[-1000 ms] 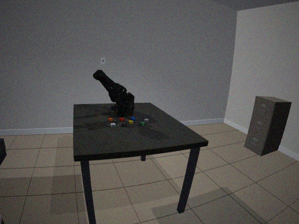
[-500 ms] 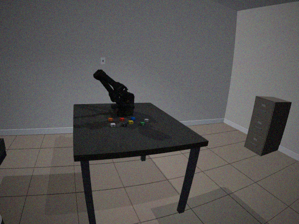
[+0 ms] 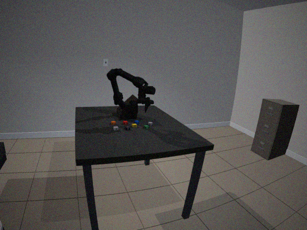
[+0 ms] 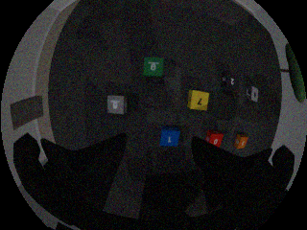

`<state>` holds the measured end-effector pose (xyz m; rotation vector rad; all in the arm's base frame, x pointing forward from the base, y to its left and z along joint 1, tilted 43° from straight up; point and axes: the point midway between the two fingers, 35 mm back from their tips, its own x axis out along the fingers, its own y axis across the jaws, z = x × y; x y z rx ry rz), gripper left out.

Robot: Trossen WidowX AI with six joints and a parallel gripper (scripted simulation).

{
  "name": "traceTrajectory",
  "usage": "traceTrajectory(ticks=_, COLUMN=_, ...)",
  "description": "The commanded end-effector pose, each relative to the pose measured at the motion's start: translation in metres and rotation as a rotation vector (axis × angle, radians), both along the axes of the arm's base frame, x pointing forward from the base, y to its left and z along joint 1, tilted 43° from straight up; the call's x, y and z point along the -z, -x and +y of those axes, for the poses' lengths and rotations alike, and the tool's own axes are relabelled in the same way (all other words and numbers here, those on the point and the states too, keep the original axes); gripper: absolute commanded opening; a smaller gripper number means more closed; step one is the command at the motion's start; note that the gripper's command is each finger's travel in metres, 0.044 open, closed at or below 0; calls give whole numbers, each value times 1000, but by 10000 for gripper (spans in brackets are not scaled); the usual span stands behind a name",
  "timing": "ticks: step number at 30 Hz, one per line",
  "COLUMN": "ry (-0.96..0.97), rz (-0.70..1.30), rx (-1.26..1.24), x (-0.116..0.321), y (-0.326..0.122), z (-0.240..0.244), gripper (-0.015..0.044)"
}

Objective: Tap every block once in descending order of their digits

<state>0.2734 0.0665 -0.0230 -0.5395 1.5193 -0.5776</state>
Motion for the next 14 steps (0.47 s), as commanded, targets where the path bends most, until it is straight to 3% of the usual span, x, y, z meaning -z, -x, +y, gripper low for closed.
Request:
traceTrajectory(ticks=1, ry=2, rz=12, rx=21, x=26, y=1, z=48, gripper=400)
traceTrajectory(ticks=7, ry=15, rz=8, rx=56, x=59, y=14, z=109, gripper=400)
traceTrajectory(ticks=14, ry=17, rz=7, rx=58, x=61, y=16, z=113, gripper=400)
